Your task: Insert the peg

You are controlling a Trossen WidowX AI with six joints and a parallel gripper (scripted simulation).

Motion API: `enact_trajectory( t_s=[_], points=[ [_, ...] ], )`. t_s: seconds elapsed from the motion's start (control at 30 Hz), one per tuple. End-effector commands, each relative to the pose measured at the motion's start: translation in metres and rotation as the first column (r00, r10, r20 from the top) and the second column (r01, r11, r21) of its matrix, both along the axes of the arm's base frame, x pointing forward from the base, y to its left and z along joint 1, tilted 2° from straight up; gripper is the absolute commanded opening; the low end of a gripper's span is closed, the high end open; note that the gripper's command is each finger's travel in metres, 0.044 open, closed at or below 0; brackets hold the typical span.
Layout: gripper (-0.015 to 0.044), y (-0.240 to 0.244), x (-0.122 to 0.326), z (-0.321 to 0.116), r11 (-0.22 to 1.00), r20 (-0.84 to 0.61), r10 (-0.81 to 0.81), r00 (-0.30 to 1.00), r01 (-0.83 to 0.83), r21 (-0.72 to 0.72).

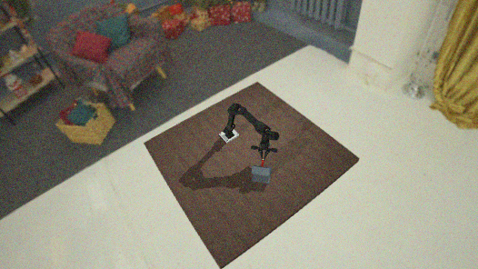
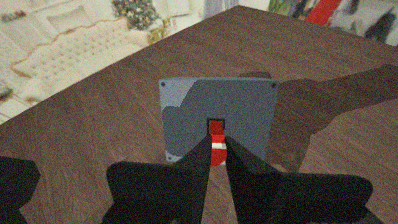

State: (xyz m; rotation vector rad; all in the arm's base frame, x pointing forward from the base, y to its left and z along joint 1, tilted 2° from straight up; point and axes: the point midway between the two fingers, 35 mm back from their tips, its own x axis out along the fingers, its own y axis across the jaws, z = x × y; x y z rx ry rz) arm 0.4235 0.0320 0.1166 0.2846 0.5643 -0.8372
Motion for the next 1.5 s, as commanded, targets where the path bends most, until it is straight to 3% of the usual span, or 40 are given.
enact_trajectory(
  t_s=[0.0, 0.7, 1.27, 1.47],
  points=[
    [0.0, -0.003, 0.001, -0.003, 1.0, -0.005, -0.001, 1.0, 0.001, -0.002],
    [0.0, -0.004, 0.003, -0.003, 1.0, 0.002, -0.003, 1.0, 0.003, 0.0],
    [0.044, -0.001, 0.001, -0.001, 1.0, -0.001, -0.002, 1.0, 0.002, 0.001],
    [0.044, 0.007, -0.005, 0.005, 1.0, -0.006, -0.002, 1.0, 0.002, 0.002]
  ],
)
